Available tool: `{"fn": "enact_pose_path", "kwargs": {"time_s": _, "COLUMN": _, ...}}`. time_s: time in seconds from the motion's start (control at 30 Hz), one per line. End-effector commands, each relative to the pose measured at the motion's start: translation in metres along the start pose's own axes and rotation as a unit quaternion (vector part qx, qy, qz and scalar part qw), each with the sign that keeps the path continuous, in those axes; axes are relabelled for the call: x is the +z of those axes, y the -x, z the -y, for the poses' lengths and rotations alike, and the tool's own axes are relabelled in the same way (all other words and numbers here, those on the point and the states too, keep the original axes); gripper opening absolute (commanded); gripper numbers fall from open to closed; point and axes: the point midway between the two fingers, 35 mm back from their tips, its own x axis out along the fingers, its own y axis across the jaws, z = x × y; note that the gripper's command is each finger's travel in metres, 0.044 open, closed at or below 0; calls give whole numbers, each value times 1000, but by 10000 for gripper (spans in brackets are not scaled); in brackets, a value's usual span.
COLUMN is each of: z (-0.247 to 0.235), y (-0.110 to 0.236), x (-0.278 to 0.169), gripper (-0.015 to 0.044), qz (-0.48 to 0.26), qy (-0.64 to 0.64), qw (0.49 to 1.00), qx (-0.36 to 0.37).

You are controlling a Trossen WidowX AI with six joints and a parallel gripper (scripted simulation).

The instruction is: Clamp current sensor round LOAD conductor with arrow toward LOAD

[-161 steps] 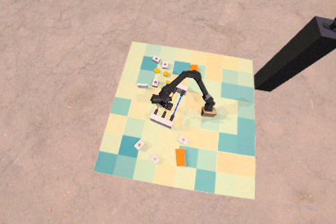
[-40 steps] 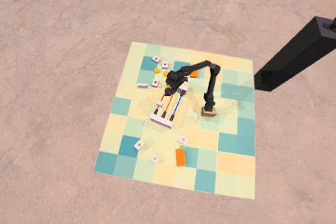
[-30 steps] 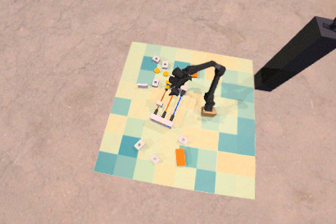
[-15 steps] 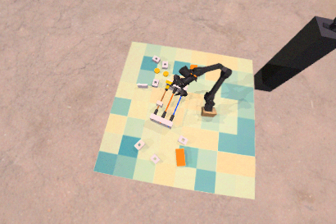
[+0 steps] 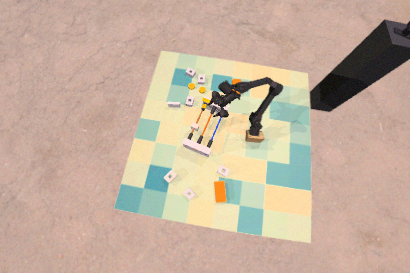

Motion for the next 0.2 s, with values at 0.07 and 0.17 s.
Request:
{"fn": "enact_pose_path", "kwargs": {"time_s": 0.07, "z": 1, "y": -4, "x": 4, "gripper": 440, "qz": -21, "qy": -63, "qw": 998, "qx": 2}}
{"fn": "enact_pose_path", "kwargs": {"time_s": 0.17, "z": -1, "y": -4, "x": 1, "gripper": 440, "qz": -21, "qy": -60, "qw": 998, "qx": 3}}
